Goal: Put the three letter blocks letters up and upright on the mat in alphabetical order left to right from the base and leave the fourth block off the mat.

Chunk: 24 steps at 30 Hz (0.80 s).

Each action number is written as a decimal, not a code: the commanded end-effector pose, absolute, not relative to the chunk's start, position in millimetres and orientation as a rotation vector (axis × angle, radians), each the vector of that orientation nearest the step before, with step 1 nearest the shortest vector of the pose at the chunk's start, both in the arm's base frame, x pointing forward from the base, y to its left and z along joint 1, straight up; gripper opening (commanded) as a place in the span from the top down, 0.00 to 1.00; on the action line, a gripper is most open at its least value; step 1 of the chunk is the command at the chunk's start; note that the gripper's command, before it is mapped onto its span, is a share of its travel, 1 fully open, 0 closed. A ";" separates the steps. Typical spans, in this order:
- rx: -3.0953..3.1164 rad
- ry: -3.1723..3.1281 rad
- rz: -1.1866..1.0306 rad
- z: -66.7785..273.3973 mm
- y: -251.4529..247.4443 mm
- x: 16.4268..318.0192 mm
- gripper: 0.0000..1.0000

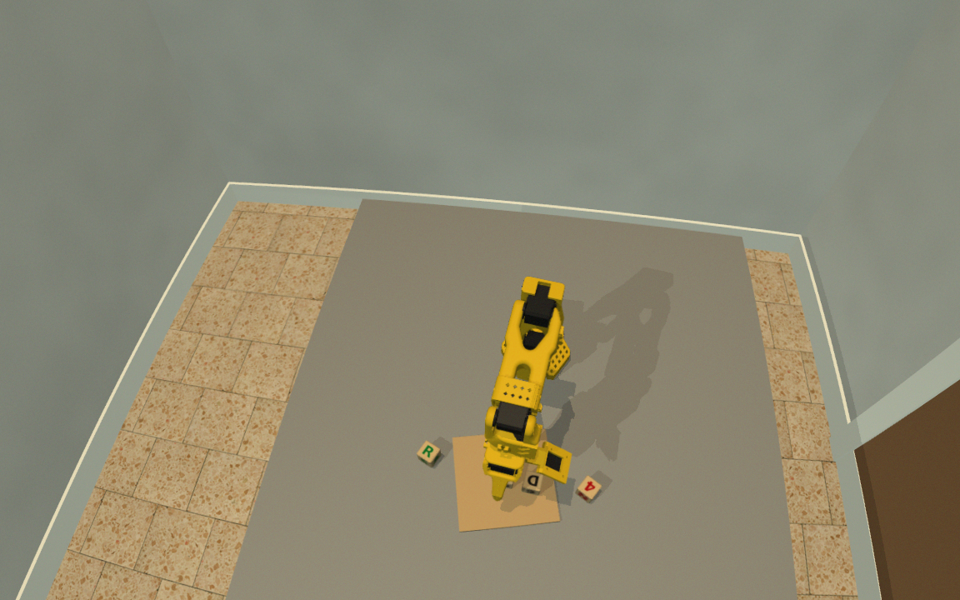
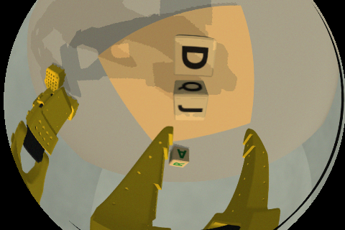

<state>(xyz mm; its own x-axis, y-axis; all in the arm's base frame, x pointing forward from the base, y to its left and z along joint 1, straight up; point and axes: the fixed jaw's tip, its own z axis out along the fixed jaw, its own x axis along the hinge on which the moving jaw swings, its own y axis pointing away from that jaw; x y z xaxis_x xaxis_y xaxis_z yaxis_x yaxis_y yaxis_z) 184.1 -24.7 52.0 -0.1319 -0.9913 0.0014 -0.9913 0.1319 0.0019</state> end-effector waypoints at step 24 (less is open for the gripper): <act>2.097 -2.390 0.071 87.4 -24.8 186.7 0.67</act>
